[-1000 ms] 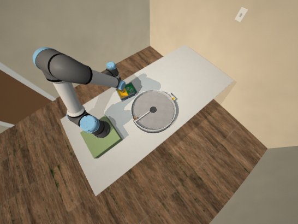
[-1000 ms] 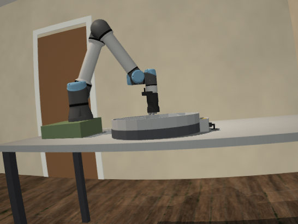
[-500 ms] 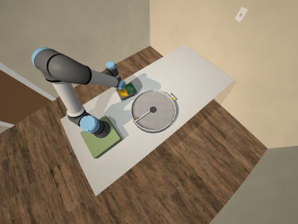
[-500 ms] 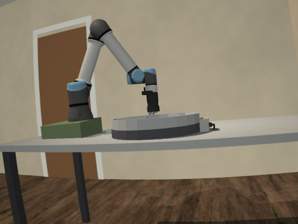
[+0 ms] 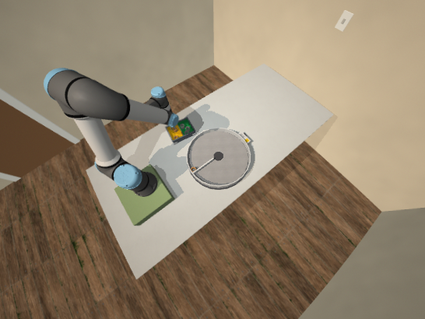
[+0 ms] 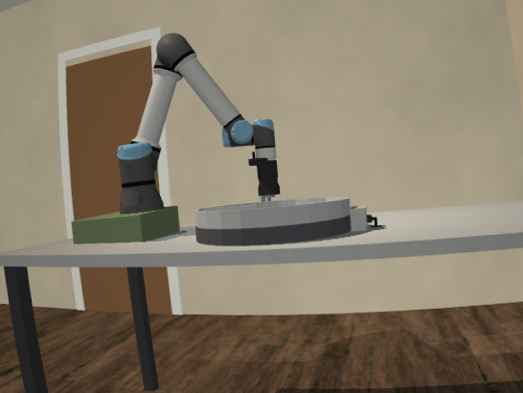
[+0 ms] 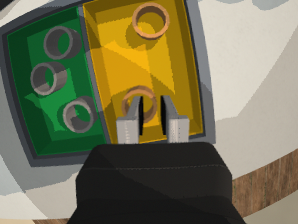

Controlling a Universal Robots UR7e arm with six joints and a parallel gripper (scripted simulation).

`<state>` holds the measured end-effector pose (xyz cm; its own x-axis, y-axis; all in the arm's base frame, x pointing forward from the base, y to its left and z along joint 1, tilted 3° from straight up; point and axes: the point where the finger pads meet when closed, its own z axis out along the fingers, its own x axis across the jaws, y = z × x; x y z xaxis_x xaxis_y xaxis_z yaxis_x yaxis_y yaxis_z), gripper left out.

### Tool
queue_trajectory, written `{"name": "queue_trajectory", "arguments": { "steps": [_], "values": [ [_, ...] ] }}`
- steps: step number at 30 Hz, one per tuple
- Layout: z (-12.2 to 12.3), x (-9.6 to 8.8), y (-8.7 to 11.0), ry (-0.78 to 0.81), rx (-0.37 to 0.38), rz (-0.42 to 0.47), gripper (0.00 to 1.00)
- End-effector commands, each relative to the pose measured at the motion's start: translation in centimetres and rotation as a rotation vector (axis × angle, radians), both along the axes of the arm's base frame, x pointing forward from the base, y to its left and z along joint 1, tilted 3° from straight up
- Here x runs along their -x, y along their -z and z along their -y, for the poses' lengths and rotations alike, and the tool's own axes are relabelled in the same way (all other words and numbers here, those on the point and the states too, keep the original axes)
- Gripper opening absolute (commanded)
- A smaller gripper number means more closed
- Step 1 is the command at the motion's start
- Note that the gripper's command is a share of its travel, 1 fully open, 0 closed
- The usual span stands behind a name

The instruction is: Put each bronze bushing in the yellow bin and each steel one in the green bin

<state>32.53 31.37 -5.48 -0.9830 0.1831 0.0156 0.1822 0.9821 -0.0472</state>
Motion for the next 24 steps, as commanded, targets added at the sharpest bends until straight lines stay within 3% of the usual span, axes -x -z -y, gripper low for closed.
{"name": "queue_trajectory", "arguments": {
  "steps": [1, 21, 22, 24],
  "values": [
    [0.0, 0.0, -0.2, 0.0, -0.001, 0.001, 0.42],
    [-0.1, -0.1, -0.7, 0.0, -0.001, 0.001, 0.42],
    [-0.1, -0.1, -1.7, 0.0, -0.001, 0.001, 0.42],
    [-0.1, -0.1, -1.7, 0.0, -0.001, 0.001, 0.42]
  ]
}}
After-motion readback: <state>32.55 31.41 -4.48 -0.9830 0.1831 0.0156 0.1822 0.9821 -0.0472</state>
